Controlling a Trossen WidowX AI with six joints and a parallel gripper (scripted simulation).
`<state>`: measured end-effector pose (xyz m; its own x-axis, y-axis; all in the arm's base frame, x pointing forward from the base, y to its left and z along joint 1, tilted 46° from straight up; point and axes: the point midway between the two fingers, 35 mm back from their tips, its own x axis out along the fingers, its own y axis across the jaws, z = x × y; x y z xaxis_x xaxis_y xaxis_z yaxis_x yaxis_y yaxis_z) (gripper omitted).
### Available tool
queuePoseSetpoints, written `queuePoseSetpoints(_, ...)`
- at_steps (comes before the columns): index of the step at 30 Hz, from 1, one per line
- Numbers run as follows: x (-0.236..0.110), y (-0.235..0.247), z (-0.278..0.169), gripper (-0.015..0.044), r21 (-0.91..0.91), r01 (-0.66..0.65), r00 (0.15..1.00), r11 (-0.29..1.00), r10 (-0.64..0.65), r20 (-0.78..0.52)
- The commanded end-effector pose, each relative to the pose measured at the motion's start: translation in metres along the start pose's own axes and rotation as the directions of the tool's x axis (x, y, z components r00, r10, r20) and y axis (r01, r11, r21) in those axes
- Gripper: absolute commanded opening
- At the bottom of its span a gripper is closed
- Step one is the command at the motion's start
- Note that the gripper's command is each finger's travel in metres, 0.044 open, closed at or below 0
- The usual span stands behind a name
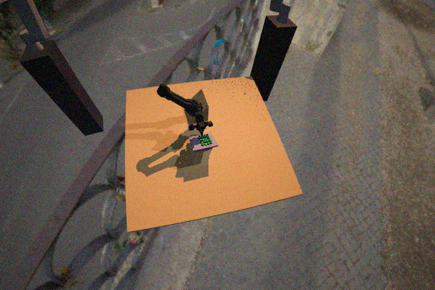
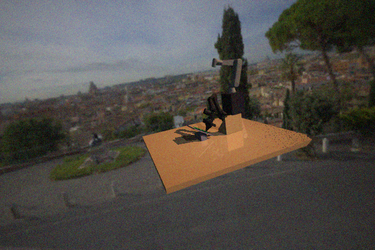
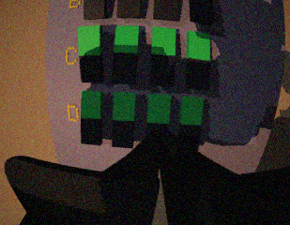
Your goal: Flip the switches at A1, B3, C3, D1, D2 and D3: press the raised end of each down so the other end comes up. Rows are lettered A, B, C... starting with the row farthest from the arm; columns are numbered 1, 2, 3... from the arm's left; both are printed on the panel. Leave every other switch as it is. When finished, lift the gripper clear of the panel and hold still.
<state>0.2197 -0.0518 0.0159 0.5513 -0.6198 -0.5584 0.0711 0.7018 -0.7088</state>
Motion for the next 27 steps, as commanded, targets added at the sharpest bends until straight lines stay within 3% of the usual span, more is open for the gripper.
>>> queuePoseSetpoints(1,0.0008,0.0009,-0.0020,0.0000,-0.010,-0.003,1.000,1.000,0.003,-0.003)
queuePoseSetpoints(27,0.0043,0.0009,-0.0022,0.0000,-0.010,-0.003,1.000,1.000,0.003,-0.003)
